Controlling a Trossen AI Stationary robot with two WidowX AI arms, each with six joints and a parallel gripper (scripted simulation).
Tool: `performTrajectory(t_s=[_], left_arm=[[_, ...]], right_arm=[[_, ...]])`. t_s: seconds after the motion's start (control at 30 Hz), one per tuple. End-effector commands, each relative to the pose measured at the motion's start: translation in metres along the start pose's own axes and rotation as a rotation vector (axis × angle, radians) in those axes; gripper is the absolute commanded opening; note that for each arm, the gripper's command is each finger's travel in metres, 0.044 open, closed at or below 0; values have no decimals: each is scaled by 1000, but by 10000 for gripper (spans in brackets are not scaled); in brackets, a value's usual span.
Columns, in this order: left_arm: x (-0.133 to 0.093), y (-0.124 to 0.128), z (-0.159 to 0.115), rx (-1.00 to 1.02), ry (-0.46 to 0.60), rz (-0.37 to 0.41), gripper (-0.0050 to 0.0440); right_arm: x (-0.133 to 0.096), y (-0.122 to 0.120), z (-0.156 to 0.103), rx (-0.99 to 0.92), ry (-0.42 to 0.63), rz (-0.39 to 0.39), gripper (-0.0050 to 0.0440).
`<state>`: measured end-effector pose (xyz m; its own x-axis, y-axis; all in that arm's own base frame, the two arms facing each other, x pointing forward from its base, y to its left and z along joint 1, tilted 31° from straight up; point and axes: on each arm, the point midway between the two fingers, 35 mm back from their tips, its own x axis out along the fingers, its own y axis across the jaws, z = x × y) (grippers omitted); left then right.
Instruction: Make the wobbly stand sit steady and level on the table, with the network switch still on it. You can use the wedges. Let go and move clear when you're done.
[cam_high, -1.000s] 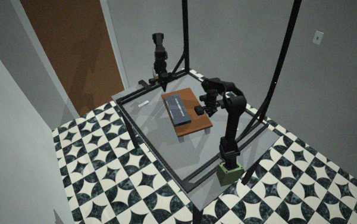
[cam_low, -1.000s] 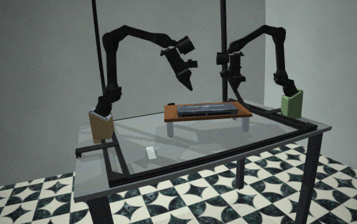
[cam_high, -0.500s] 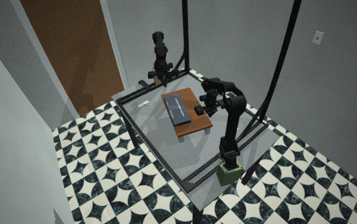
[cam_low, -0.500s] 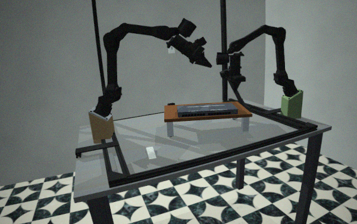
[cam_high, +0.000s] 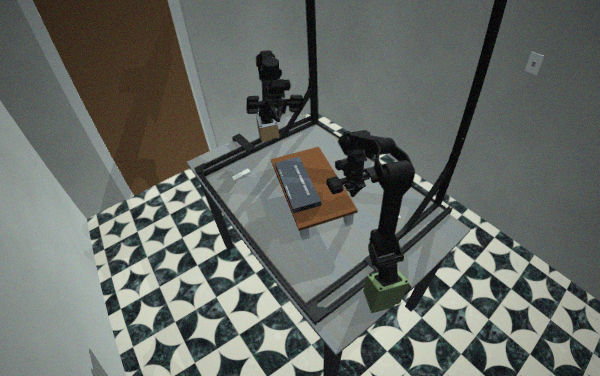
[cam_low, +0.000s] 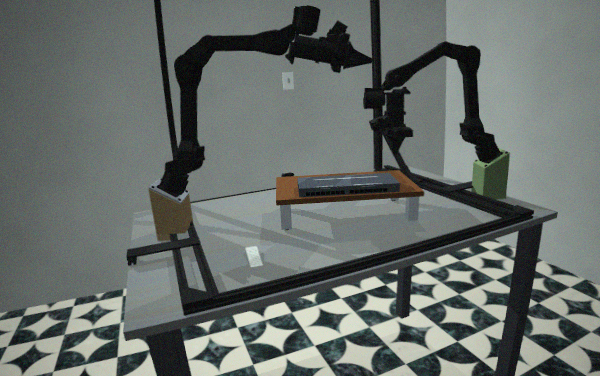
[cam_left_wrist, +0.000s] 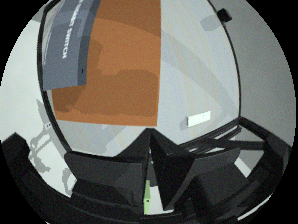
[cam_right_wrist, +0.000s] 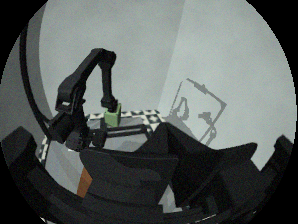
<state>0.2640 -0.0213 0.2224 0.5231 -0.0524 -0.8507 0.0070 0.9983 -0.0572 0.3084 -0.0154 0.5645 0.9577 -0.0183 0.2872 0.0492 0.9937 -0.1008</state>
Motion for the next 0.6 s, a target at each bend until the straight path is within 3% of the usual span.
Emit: performTrajectory(t_s=[0.0,0.1,0.3,0.33,0.57], left_arm=[[0,0,0,0,0,0,0],[0,0,0,0,0,0,0],[0,0,0,0,0,0,0],[0,0,0,0,0,0,0],[0,0,0,0,0,0,0]], right_arm=[[-4,-7,62,5,-195,-26,0],[-14,-11,103,8,-342,-42,0],[-14,-11,103,8,-342,-42,0],[-28,-10,112,1,-378,-42,0],[-69,-18,200,11,-721,-74,0]])
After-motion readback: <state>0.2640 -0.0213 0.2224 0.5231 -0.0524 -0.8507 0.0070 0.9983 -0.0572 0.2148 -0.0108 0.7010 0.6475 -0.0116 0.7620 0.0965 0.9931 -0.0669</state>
